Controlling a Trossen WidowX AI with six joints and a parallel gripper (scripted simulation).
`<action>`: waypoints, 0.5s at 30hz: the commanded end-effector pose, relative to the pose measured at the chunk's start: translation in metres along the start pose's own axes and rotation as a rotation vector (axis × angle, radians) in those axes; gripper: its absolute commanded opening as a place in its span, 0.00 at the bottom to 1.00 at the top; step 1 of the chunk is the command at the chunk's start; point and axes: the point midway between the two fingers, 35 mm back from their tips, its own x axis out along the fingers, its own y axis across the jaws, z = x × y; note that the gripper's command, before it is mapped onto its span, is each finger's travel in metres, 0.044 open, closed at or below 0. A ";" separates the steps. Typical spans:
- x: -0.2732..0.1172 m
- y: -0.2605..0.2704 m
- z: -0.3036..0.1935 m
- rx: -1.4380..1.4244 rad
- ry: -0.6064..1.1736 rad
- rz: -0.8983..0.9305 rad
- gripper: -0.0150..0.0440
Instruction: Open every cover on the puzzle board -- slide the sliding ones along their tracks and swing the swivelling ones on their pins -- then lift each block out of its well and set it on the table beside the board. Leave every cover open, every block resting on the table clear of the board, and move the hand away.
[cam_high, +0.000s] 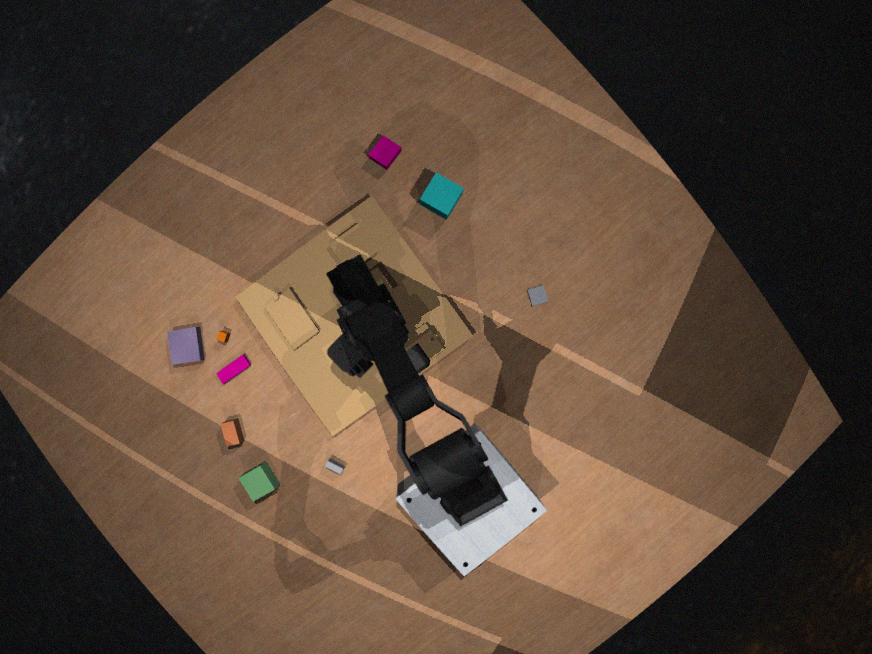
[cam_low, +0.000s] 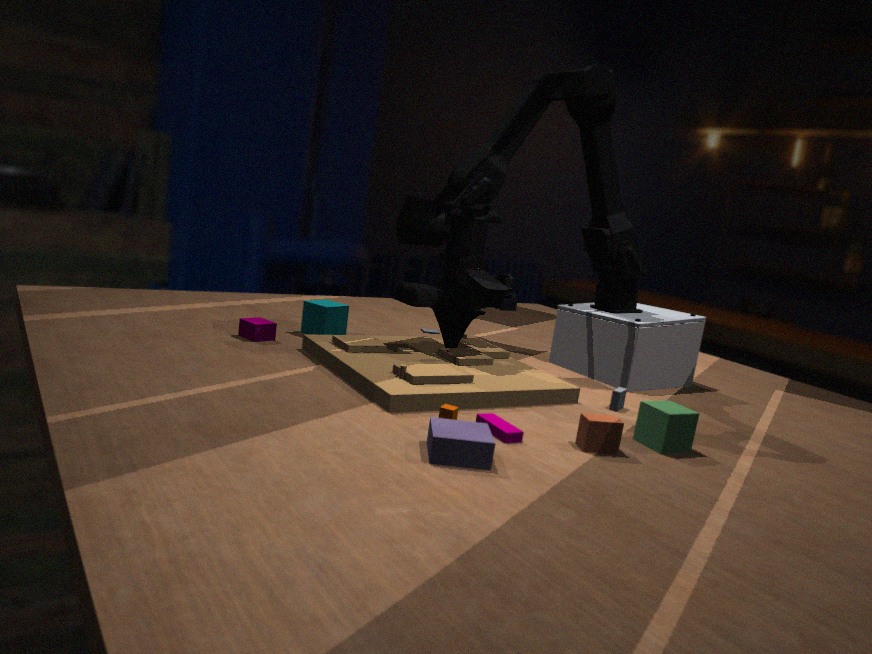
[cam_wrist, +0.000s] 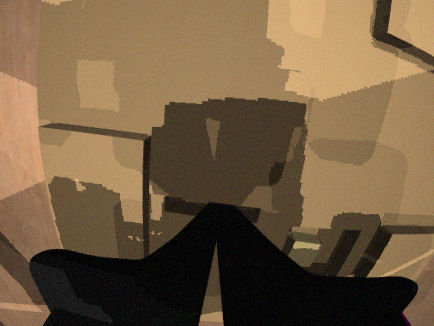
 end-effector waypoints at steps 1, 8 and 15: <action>0.000 -0.001 0.005 0.000 -0.001 -0.002 0.25; 0.000 -0.001 0.012 0.000 -0.001 -0.002 0.25; 0.001 -0.001 0.019 0.000 -0.002 -0.002 0.25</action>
